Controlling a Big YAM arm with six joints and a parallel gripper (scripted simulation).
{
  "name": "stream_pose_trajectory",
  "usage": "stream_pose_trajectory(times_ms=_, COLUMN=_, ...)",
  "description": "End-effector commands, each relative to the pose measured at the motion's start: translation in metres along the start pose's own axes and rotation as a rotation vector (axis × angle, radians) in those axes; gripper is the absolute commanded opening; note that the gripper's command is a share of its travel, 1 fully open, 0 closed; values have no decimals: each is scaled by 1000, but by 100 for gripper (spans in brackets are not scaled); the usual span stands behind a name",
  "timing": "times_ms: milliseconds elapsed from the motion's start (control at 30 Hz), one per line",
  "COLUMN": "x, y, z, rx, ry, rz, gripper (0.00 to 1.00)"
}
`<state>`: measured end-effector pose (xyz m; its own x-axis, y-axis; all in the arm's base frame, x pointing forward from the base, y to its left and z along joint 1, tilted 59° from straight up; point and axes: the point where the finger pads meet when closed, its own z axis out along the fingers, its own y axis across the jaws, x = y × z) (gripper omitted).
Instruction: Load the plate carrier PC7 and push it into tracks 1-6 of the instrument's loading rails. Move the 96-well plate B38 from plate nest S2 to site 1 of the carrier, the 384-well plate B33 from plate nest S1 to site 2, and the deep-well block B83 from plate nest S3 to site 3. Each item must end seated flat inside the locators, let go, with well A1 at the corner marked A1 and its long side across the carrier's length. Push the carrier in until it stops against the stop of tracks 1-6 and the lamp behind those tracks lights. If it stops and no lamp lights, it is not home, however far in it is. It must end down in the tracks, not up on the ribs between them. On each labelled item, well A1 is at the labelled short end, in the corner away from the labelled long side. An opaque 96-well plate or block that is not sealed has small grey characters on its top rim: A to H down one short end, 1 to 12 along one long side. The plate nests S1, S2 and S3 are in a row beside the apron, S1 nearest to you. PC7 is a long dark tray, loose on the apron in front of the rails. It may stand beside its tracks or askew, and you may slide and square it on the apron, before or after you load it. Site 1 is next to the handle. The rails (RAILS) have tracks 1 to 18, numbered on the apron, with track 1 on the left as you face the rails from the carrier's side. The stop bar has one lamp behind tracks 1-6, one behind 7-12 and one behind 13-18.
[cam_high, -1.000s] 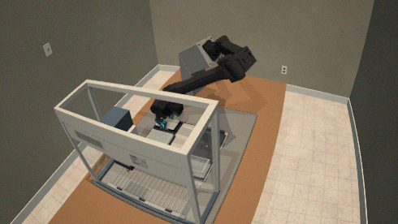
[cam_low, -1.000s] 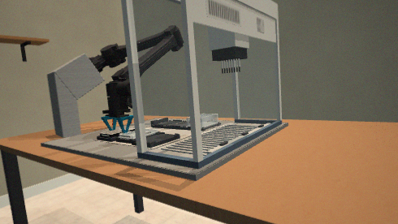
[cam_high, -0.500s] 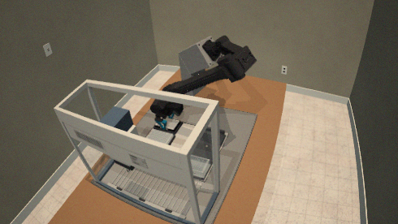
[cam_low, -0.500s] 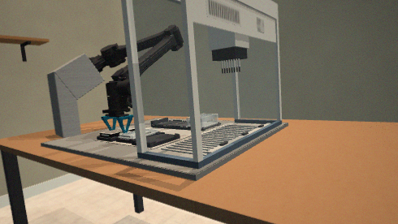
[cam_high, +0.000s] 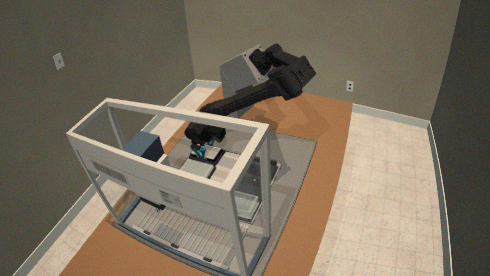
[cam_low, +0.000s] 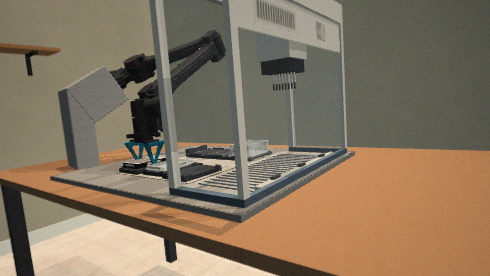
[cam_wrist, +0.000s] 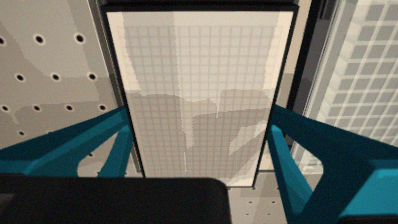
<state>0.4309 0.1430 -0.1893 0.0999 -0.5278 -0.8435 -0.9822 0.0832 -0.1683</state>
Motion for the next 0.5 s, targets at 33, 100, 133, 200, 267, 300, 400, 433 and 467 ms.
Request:
stream_pose_trajectory(times_ms=33, x=1, y=-6, z=-25, rx=27, ry=2, rz=0, gripper=0)
stream_pose_trajectory(times_ms=100, x=1, y=-6, z=-31, rx=28, ry=2, rz=-1, gripper=0)
stream_pose_trajectory(times_ms=133, x=1, y=-6, z=-33, rx=28, ry=2, rz=-1, gripper=0)
stream_pose_trajectory(times_ms=200, x=1, y=-6, z=-39, rx=28, ry=2, rz=-2, gripper=0)
stream_pose_trajectory(times_ms=267, x=1, y=-6, z=-39, rx=28, ry=2, rz=-2, gripper=0)
stream_pose_trajectory(times_ms=300, x=0, y=11, z=-22, rx=-23, ry=-3, rz=2, gripper=0)
stream_pose_trajectory(times_ms=400, x=1, y=-6, z=-49, rx=29, ry=3, rz=-3, gripper=0)
stream_pose_trajectory(times_ms=433, x=1, y=-7, z=-52, rx=30, ry=2, rz=-4, gripper=0)
stream_pose_trajectory(times_ms=467, x=1, y=-9, z=-55, rx=32, ry=3, rz=-7, gripper=0)
